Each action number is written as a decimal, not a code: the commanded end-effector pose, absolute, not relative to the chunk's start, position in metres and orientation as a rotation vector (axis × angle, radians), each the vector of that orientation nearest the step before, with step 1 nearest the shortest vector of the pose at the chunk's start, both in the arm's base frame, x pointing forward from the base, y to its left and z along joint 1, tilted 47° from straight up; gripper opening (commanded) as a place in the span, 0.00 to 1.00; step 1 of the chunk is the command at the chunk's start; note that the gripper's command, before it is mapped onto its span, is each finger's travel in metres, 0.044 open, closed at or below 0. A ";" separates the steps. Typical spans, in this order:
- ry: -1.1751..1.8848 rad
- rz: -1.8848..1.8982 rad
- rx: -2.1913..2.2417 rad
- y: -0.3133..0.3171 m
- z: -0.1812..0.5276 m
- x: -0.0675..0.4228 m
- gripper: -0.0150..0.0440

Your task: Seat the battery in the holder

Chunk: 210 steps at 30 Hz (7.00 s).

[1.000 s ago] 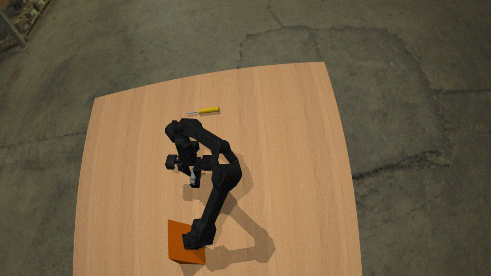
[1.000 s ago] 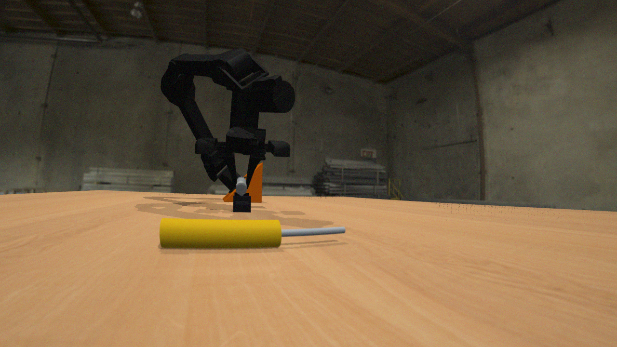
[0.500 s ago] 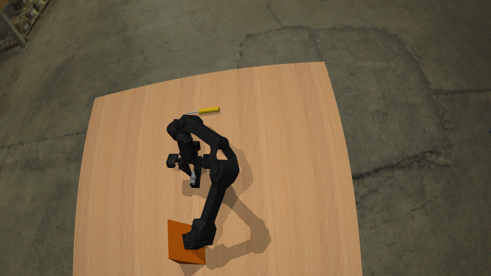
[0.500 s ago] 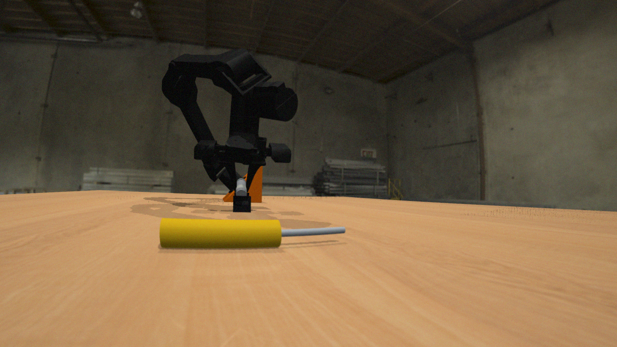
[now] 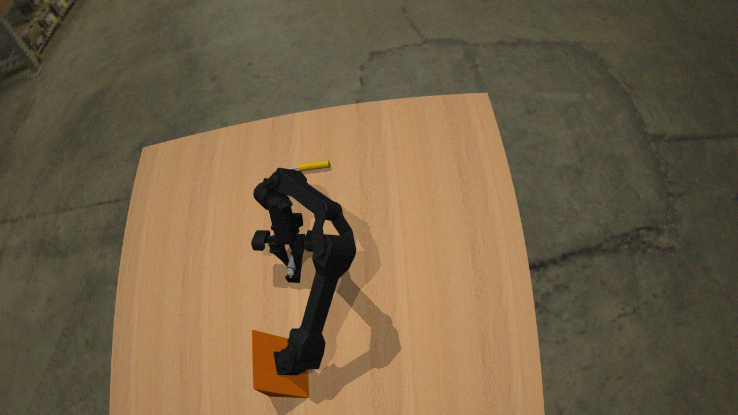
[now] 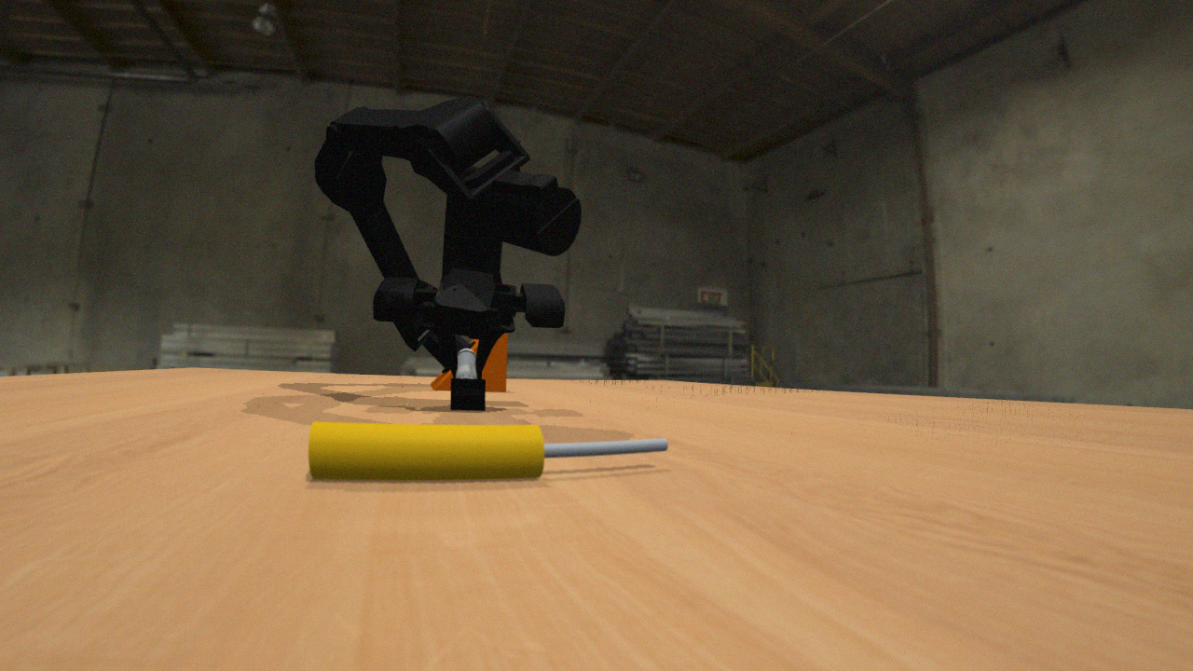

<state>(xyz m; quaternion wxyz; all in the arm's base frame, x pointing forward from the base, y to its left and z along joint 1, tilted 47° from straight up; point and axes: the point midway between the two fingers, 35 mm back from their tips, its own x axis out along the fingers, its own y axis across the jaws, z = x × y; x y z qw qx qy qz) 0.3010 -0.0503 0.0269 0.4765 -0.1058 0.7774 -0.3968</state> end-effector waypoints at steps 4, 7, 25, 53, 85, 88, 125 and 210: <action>1.915 -0.976 -0.248 -0.051 0.024 0.303 0.38; 1.911 -0.973 -0.247 -0.052 0.024 0.305 0.38; 1.883 -0.953 -0.242 -0.057 0.026 0.321 0.38; 1.772 -0.900 -0.294 -0.058 0.021 0.318 0.38; 1.640 -0.846 -0.348 -0.060 0.017 0.312 0.38; 1.627 -0.842 -0.353 -0.060 0.017 0.312 0.38; 1.481 -0.783 -0.399 -0.062 0.015 0.303 0.38; 1.452 -0.766 -0.400 0.004 0.072 0.299 1.00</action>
